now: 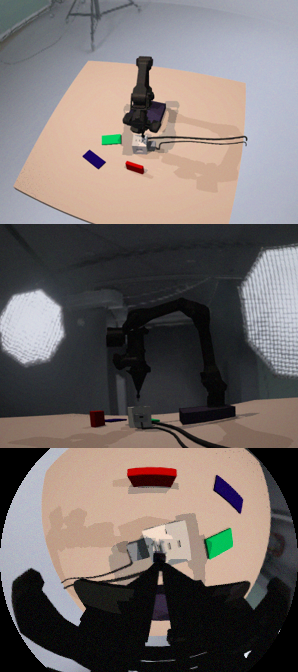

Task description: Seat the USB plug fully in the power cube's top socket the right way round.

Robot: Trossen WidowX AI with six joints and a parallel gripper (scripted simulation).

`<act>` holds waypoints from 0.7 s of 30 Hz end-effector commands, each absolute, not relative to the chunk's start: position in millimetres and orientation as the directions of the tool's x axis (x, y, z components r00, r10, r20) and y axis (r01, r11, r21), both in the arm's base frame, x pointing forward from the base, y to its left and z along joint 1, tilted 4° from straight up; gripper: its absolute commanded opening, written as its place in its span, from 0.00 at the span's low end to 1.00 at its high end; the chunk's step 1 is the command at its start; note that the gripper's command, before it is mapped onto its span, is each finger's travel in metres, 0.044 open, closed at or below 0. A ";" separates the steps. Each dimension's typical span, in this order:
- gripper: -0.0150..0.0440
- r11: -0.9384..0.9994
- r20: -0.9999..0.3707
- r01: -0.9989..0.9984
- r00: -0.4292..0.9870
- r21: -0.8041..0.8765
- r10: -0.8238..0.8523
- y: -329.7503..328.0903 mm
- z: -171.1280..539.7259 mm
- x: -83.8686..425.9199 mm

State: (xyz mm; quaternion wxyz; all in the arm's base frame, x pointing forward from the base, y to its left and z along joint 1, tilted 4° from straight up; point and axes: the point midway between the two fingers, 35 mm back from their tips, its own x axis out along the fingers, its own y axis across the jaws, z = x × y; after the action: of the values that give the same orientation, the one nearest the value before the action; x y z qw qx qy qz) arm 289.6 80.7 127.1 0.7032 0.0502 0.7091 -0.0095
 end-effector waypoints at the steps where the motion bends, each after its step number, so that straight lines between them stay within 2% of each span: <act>1: 0.25 0.998 -0.998 -0.017 -0.006 0.058 0.058 80.7 126.9 289.6; 21: 0.25 0.856 -0.998 -0.514 -0.006 0.053 0.058 80.7 126.9 289.6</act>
State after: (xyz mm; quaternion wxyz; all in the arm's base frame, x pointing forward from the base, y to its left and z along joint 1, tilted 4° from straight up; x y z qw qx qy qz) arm 289.6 80.7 127.1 0.6904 -0.1426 0.6851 0.1834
